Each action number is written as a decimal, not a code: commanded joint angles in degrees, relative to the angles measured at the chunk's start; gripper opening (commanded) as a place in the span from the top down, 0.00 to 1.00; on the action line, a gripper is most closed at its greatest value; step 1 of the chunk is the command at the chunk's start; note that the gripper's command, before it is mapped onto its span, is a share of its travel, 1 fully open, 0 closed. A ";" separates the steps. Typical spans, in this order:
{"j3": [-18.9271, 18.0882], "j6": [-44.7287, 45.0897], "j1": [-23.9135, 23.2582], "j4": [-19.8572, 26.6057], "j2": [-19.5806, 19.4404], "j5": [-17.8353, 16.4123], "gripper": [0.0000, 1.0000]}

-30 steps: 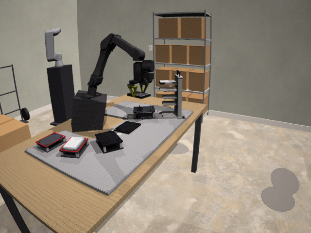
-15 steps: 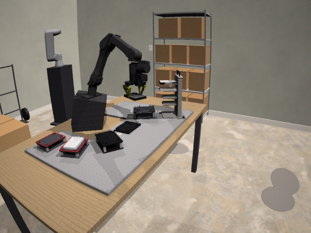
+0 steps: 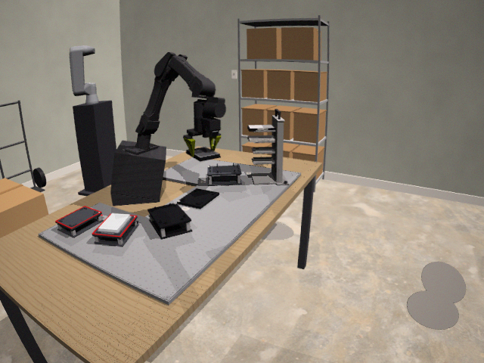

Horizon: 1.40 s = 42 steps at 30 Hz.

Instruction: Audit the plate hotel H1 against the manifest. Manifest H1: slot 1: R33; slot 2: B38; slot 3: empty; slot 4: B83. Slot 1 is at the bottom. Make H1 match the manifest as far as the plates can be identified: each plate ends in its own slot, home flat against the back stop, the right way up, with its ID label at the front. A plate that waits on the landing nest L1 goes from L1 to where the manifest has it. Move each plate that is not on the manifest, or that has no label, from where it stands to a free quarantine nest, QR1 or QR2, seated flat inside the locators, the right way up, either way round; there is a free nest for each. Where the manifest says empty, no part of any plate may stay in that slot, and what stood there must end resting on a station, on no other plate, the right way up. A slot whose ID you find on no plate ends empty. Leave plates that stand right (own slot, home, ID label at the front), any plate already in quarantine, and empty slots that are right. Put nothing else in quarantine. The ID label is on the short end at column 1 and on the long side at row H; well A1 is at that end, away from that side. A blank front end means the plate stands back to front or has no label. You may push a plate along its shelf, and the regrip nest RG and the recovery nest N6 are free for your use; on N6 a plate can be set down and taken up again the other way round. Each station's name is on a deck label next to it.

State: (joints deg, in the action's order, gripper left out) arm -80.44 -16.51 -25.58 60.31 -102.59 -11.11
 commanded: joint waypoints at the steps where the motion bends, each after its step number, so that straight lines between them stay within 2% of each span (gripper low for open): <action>1: -2.42 2.83 -2.22 0.15 -0.85 -0.62 0.14; 4: -2.57 3.37 -2.76 0.29 -1.07 -0.70 0.14; 5: -2.74 3.91 -3.29 0.54 -0.10 -0.78 0.14; 6: -2.91 4.45 -3.83 0.79 -1.53 -0.85 0.14; 21: -5.98 11.20 -10.49 1.74 -5.12 -1.69 0.14; 33: -10.22 16.95 -16.13 3.04 -9.32 -2.27 0.14; 35: -9.80 16.05 -17.13 2.87 -8.31 -2.36 0.14; 36: -7.85 15.23 -17.62 2.54 -7.59 -2.41 0.14; 42: -6.44 13.15 -19.62 1.20 -7.47 -2.57 0.14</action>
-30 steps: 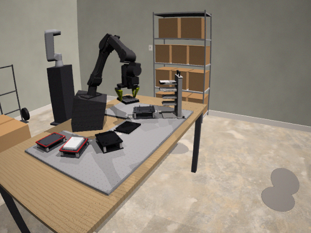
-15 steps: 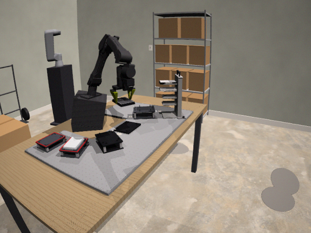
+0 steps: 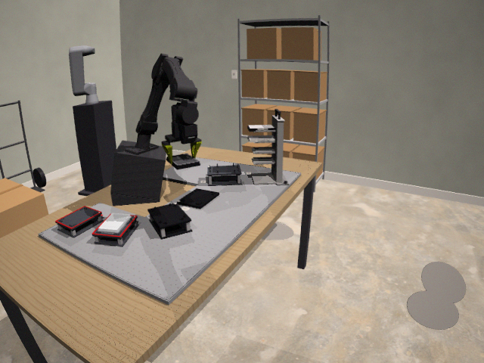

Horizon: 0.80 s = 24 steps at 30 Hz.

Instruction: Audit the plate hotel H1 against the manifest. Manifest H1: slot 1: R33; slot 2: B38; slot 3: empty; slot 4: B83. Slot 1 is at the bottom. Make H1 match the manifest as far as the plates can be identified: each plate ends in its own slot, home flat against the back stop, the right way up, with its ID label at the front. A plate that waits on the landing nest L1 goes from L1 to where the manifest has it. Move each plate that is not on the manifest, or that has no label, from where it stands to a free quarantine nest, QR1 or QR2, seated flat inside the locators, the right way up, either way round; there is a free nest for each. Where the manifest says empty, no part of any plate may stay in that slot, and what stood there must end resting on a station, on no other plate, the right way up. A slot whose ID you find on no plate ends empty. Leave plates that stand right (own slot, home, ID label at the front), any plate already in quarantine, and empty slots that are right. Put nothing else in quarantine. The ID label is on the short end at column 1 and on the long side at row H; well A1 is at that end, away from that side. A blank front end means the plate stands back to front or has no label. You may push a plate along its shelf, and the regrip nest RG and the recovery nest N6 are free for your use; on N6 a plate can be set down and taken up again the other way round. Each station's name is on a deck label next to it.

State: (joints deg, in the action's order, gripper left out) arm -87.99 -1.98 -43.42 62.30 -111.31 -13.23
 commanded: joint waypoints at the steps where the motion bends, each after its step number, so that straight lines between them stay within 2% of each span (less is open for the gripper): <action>1: 1.28 -1.82 -2.29 -0.87 1.23 -0.45 0.14; 11: 2.27 -6.21 -7.33 -1.09 -1.02 -0.79 0.14; 13: 2.27 -6.21 -7.33 -1.09 -1.02 -0.79 0.14; 14: 2.43 -6.63 -7.84 -0.83 0.25 -0.80 0.14; 17: 1.90 -7.96 -9.34 -0.89 -1.41 -0.81 0.14; 24: 1.70 -11.05 -12.84 -0.99 -2.32 -0.86 0.14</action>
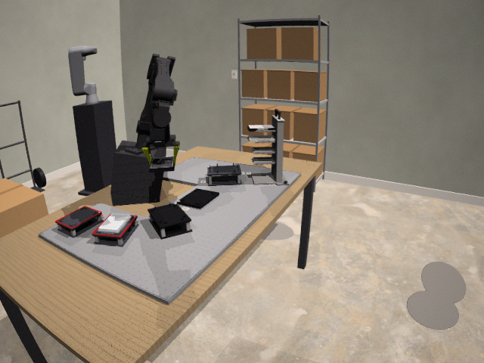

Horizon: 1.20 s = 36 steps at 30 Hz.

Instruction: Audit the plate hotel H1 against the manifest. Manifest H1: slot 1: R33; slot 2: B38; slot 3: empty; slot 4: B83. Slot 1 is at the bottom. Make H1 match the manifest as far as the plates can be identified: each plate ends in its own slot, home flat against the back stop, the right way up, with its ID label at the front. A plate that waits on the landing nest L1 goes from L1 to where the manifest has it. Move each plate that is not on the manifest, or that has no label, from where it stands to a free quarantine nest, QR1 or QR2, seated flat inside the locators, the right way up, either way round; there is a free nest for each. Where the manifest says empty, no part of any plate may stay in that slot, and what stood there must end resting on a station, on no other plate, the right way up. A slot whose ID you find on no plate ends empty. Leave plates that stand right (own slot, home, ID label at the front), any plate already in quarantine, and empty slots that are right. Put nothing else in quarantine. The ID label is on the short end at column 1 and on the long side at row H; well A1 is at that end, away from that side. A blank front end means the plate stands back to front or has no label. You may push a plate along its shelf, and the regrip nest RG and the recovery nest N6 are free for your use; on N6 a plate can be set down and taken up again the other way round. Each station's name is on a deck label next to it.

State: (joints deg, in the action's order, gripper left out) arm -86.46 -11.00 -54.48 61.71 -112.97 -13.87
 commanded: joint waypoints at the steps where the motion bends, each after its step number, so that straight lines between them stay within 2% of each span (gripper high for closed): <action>1: -0.16 -2.46 -2.28 -0.36 -0.82 -0.26 0.14; 6: -1.58 -2.60 -3.76 -0.17 -1.32 -0.32 0.14; 7: -1.70 -1.59 -4.25 -0.07 -0.37 -0.33 0.14; 9: -1.88 -0.41 -5.23 0.10 -1.88 -0.35 0.14; 23: -3.75 5.49 -10.95 1.21 -4.66 -0.17 0.14; 36: -7.33 11.52 -16.80 2.35 -8.58 0.19 0.14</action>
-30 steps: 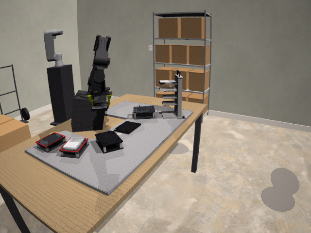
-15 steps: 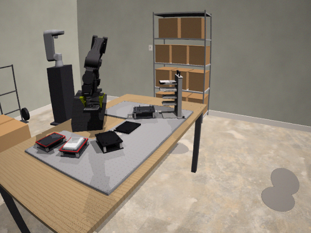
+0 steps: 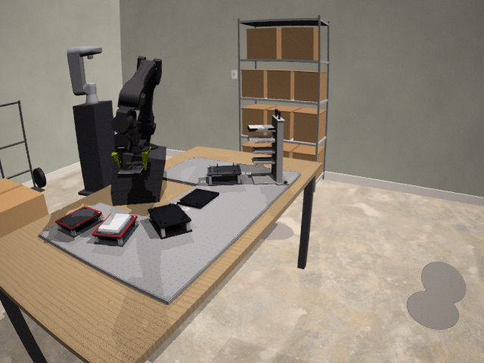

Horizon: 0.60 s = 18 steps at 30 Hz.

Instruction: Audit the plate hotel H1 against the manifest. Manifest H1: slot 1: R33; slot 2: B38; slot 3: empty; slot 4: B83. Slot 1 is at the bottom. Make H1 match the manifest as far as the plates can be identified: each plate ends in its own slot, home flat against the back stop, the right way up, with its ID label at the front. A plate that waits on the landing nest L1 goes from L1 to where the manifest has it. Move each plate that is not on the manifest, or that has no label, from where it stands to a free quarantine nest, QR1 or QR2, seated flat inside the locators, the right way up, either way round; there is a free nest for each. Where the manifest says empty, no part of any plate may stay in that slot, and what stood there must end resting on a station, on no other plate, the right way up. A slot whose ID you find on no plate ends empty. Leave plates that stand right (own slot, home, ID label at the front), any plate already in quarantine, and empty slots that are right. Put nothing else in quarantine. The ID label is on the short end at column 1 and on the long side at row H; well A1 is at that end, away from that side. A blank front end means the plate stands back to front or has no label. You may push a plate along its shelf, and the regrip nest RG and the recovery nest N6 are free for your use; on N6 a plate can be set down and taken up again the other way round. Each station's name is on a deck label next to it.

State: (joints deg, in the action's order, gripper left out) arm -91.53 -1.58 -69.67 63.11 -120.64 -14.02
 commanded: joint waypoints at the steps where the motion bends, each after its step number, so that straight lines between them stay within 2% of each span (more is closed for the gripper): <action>1: -2.61 2.54 -2.04 1.07 -1.25 0.36 0.14; 12: -6.21 6.42 -5.82 2.28 -4.55 0.58 0.14; 14: -5.47 3.98 -6.71 1.96 -4.09 0.68 0.14; 15: -3.29 3.11 -7.16 1.56 -3.01 0.71 0.14; 18: -2.47 0.49 -8.52 0.31 -2.64 0.79 0.14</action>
State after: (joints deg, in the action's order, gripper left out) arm -95.13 1.48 -76.49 64.23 -124.57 -13.72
